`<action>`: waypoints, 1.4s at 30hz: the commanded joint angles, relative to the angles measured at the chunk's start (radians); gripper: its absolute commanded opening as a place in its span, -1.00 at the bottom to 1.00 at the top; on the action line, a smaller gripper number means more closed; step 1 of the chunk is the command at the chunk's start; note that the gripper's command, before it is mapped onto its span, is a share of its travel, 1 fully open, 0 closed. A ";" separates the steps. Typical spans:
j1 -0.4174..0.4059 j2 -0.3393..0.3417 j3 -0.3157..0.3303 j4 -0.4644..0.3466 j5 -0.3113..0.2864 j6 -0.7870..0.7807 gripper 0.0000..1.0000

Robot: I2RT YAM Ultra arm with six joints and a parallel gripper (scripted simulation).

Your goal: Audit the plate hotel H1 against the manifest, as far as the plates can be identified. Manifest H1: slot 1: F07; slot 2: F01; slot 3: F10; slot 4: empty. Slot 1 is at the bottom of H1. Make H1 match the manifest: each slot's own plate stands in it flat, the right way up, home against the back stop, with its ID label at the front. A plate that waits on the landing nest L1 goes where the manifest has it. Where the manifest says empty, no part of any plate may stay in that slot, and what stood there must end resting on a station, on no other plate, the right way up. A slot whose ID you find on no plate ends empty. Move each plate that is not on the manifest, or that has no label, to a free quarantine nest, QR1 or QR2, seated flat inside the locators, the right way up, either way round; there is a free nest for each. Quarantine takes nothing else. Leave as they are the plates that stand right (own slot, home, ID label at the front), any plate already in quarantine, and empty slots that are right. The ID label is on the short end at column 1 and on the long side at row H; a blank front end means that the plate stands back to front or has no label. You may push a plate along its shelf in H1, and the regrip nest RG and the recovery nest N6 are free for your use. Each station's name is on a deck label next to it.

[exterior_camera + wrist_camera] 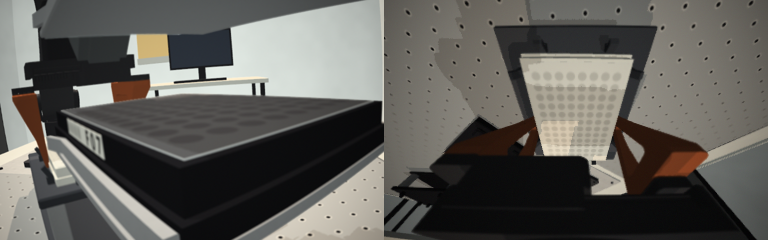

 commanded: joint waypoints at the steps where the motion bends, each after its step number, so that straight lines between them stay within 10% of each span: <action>1: 0.002 -0.008 0.006 0.013 0.000 0.002 0.72; 42: 0.008 -0.043 0.119 -0.108 -0.001 0.006 0.72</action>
